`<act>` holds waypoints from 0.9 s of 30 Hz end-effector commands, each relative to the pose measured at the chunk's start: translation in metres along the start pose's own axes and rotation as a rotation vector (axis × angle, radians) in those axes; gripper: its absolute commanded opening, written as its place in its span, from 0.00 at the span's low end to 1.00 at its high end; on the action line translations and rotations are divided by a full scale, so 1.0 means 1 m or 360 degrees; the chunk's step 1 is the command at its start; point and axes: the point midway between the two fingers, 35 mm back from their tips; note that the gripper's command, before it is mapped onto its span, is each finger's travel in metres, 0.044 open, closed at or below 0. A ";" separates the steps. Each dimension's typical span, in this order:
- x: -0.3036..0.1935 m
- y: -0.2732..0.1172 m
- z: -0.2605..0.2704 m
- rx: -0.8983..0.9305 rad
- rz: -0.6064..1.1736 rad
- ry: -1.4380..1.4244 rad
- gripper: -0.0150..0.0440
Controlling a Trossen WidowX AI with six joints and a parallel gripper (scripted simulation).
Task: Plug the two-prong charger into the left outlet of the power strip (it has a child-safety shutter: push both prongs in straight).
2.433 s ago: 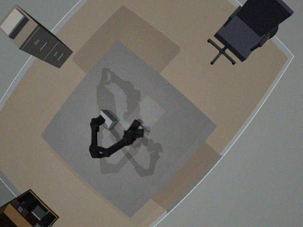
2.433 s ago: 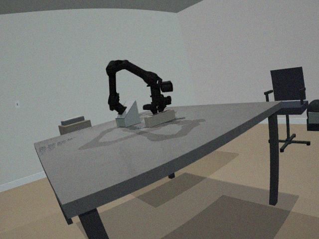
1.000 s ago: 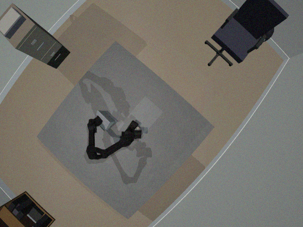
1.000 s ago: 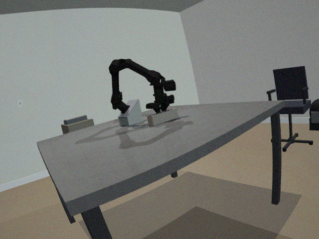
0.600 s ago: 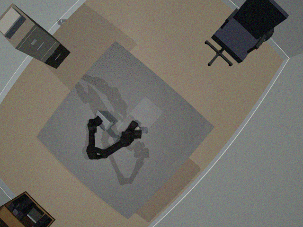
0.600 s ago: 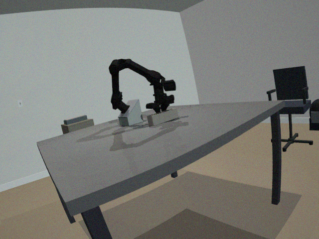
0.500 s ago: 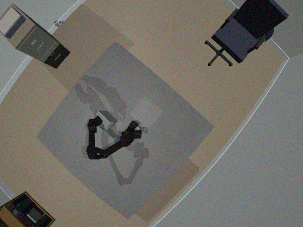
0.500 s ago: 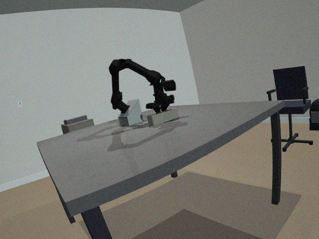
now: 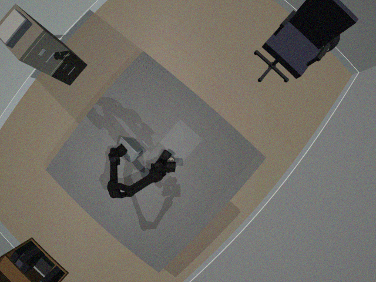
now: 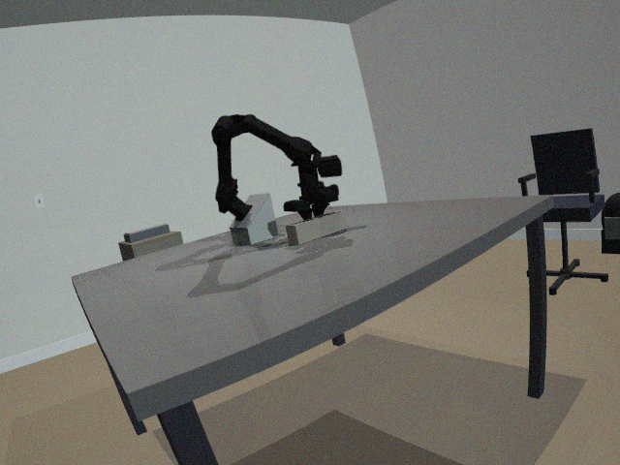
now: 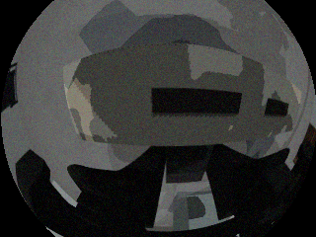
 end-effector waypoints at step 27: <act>-0.005 0.000 0.001 0.0001 -0.0021 0.0013 1.00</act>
Point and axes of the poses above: the point midway between the two fingers, 35 mm back from their tips, its own y axis out along the fingers, its own z axis across the jaws, x = y × z
